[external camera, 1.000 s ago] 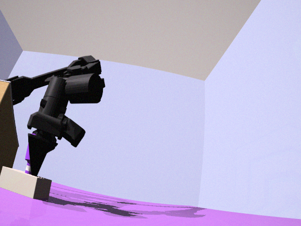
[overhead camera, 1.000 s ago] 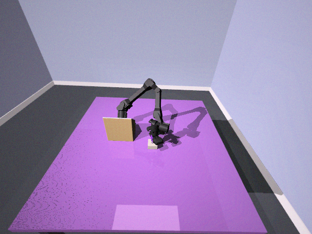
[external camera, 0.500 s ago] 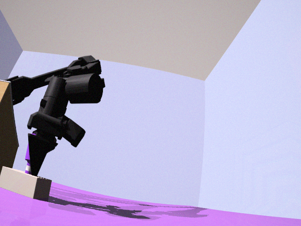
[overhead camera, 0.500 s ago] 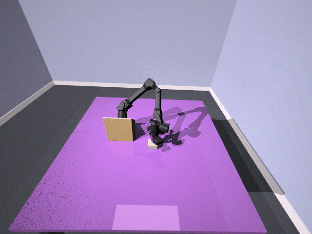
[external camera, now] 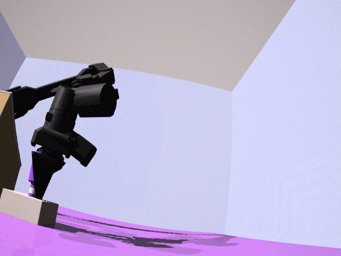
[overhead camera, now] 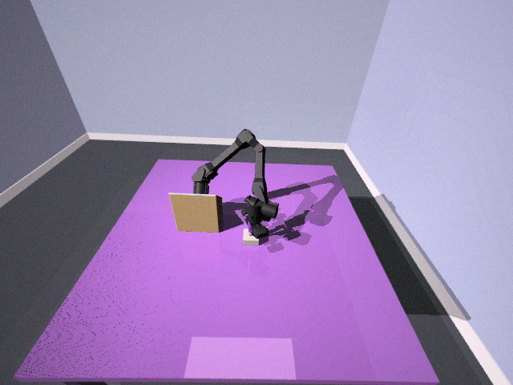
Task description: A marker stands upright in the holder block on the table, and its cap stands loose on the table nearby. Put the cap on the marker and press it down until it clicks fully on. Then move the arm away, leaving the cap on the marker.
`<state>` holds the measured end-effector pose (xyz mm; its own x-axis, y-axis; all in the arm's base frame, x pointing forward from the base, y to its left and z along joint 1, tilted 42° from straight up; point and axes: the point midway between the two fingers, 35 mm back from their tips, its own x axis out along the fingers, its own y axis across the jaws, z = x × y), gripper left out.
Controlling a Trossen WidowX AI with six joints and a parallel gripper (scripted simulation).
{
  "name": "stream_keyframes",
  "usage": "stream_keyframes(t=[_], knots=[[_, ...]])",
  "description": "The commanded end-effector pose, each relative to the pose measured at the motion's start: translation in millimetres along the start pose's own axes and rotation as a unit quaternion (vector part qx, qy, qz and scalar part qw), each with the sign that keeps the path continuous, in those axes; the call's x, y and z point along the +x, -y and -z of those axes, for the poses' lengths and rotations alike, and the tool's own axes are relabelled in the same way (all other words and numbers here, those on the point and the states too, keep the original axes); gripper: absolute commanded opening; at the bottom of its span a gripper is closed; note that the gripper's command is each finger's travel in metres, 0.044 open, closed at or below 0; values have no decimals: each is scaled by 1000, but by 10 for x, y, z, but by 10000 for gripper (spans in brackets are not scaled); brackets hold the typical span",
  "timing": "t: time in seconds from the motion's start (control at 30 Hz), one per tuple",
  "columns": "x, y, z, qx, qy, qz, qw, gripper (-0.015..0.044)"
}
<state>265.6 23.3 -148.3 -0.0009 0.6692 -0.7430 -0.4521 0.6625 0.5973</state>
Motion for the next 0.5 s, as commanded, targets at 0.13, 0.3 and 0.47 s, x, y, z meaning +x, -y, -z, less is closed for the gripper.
stream_keyframes(t=[0.13,0.3,0.47], knots=[[25,2,-24,-6,1,0,1000,0],[0,0,0,0,0,0,1000,26],[0,0,0,0,0,0,1000,157]])
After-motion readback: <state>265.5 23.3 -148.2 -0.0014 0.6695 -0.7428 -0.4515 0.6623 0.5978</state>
